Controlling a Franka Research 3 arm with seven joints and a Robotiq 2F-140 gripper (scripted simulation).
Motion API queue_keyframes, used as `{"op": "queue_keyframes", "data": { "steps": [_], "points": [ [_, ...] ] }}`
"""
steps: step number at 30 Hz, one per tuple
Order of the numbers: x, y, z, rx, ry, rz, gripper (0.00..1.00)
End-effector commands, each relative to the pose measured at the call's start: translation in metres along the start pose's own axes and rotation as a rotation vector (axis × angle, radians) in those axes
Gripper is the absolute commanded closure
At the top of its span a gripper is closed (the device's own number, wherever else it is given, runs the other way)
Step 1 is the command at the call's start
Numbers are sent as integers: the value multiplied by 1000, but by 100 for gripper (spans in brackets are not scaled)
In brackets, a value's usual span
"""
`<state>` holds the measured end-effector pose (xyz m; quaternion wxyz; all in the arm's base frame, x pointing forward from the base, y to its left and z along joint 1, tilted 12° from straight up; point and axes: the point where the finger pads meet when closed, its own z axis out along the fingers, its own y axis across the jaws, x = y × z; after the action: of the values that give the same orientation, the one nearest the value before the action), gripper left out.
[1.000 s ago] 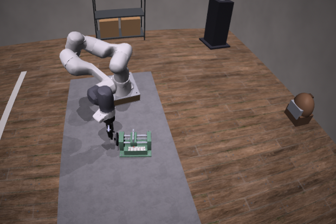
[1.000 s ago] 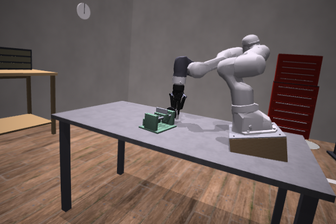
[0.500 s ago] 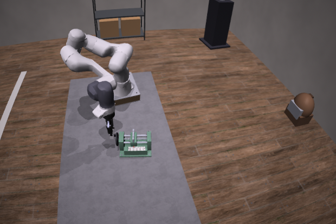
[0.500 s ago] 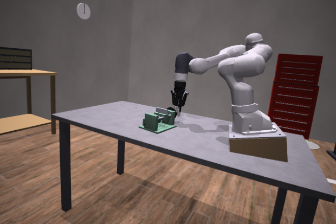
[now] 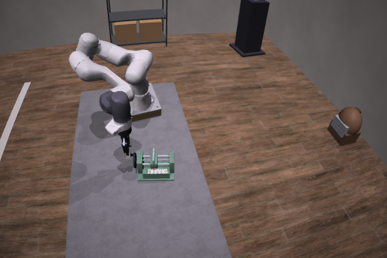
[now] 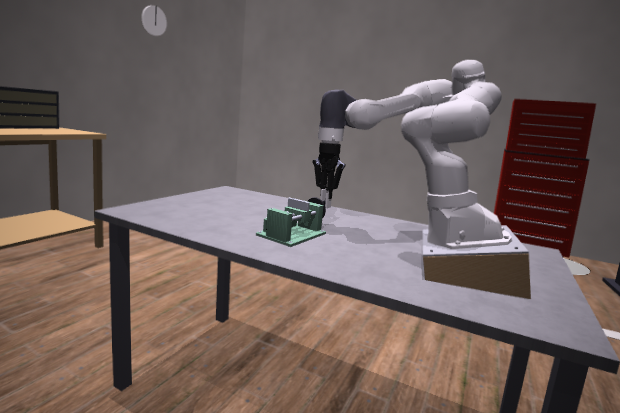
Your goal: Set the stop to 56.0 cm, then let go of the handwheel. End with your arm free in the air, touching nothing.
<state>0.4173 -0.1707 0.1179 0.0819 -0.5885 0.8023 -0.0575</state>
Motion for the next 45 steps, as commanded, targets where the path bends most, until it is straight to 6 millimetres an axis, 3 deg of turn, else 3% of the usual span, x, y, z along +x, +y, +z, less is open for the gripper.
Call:
{"op": "queue_keyframes", "data": {
  "steps": [1, 14, 25, 34, 45],
  "points": [
    [-1, -12, -6, 12, -4, -3, 96],
    [-1, -33, -3, 12, -4, -3, 96],
    [-1, -48, 17, 12, -4, -3, 96],
    [-1, -47, 33, 12, -4, -3, 96],
    [-1, -31, 51, 12, -4, -3, 96]
  ]
}}
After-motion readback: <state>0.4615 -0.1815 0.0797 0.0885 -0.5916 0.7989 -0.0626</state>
